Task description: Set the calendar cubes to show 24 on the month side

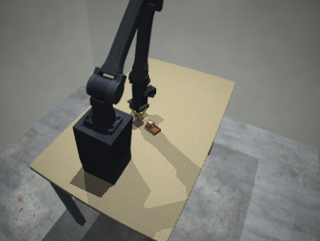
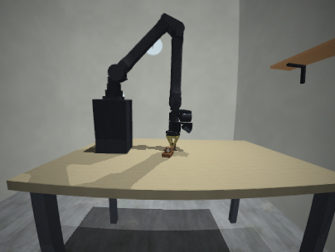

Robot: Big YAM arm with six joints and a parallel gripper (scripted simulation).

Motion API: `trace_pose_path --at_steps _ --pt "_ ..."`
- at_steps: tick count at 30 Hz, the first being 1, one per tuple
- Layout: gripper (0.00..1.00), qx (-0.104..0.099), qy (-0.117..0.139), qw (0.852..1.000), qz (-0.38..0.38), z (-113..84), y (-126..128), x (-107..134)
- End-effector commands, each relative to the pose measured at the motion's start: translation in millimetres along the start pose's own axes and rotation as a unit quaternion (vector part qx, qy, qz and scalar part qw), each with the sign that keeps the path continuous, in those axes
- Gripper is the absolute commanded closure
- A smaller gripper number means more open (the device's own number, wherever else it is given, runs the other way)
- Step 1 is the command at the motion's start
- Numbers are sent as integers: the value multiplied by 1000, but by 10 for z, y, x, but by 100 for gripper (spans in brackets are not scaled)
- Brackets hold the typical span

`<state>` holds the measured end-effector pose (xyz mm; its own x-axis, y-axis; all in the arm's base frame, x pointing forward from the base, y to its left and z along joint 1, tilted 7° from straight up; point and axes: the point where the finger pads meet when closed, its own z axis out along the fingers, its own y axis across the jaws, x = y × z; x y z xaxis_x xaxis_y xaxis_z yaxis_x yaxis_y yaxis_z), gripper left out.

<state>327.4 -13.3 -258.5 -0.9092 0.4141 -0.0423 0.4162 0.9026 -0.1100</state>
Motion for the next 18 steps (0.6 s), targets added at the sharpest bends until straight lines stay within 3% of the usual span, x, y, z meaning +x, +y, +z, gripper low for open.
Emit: trace_pose_path --at_steps 1,18 --pt "75 -2 -6 1000 -6 -29 26 -99" --pt "75 -2 -6 1000 -6 -27 24 -96"
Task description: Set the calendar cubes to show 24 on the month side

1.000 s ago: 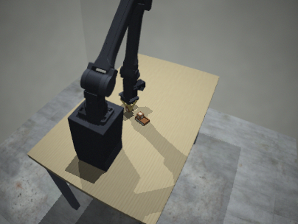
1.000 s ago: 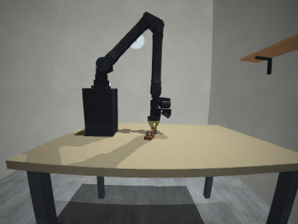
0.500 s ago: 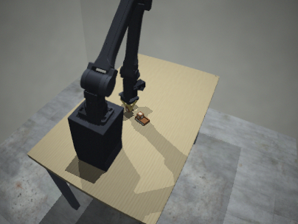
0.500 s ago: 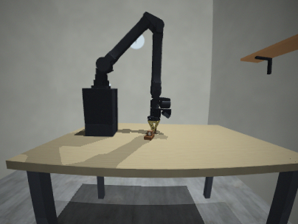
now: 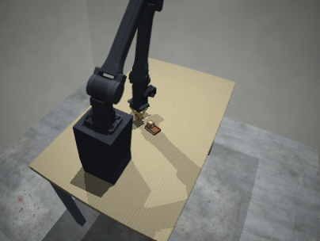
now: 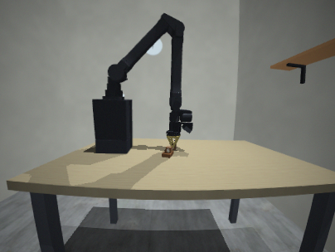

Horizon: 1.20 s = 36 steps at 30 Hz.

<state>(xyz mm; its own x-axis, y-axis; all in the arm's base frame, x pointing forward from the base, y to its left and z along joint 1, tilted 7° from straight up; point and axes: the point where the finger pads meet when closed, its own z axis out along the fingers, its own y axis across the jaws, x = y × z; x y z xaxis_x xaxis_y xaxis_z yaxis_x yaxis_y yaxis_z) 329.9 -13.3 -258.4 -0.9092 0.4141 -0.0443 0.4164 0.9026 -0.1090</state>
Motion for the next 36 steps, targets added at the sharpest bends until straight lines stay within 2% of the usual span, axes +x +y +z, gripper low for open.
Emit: trace_pose_path --at_steps 1,36 --pt "75 -1 -4 1000 -6 -27 13 -74" --pt "75 -2 -7 1000 -6 -28 -2 -47"
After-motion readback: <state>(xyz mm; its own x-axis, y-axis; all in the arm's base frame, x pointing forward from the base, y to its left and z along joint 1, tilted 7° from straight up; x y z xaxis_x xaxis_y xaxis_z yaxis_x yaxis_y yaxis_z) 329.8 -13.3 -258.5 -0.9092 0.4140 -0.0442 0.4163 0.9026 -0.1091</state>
